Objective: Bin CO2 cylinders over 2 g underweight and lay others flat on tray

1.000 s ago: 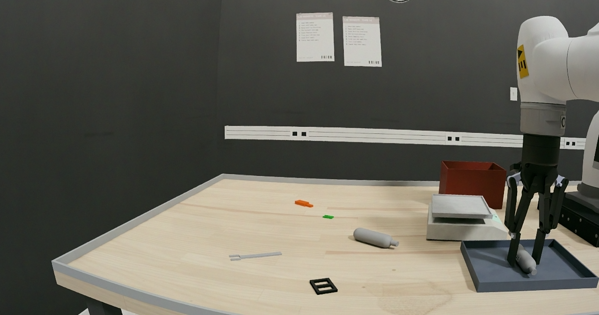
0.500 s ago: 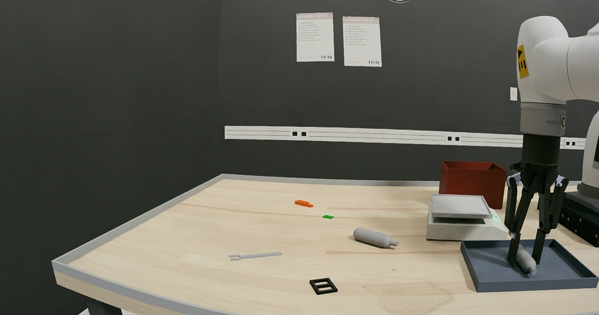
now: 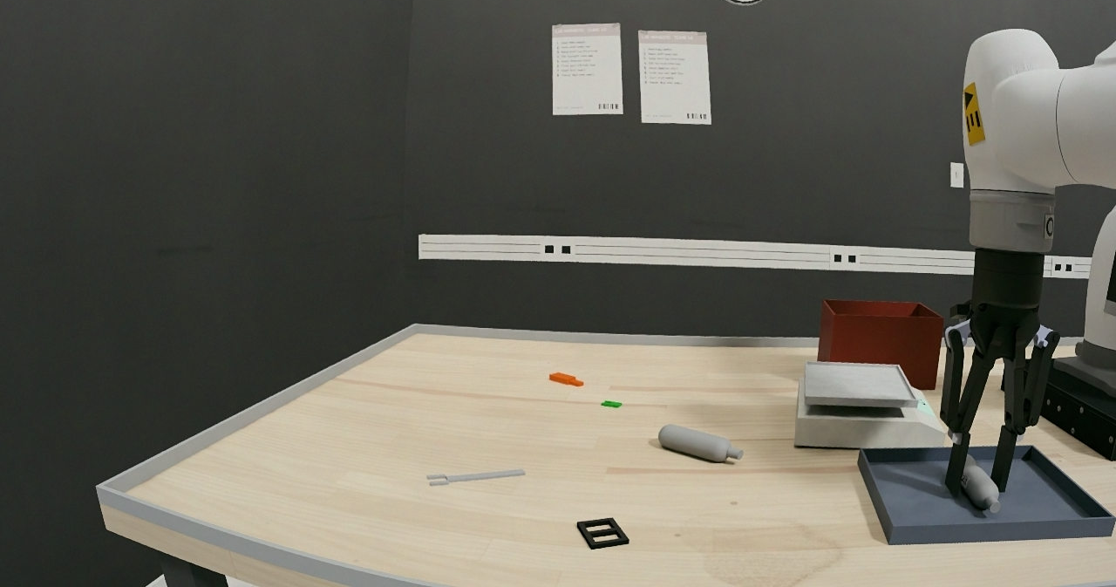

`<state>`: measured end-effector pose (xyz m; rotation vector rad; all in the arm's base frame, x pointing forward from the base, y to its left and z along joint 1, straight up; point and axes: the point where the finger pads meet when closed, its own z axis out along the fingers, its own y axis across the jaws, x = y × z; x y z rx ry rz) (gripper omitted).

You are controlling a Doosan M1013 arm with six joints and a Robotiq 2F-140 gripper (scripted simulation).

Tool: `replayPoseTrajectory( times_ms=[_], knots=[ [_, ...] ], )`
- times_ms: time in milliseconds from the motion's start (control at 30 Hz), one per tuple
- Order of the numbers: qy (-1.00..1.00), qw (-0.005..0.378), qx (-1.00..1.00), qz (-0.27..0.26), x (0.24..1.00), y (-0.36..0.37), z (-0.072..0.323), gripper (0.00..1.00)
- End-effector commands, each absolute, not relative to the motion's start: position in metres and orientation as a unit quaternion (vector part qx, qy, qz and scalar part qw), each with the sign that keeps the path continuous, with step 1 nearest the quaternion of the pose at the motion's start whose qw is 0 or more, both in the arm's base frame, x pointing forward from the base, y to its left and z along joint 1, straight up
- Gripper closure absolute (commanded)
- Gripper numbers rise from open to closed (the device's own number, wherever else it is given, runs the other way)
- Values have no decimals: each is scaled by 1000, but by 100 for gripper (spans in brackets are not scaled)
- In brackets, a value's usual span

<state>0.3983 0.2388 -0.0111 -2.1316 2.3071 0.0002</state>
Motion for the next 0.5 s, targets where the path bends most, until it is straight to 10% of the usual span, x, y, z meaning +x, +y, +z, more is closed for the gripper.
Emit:
replayPoseTrajectory(
  times_ms=[0, 467],
  knots=[
    [735, 1, -679, 0, 399, 239, -4, 61],
    [735, 1, -679, 0, 399, 239, 93, 61]
  ],
)
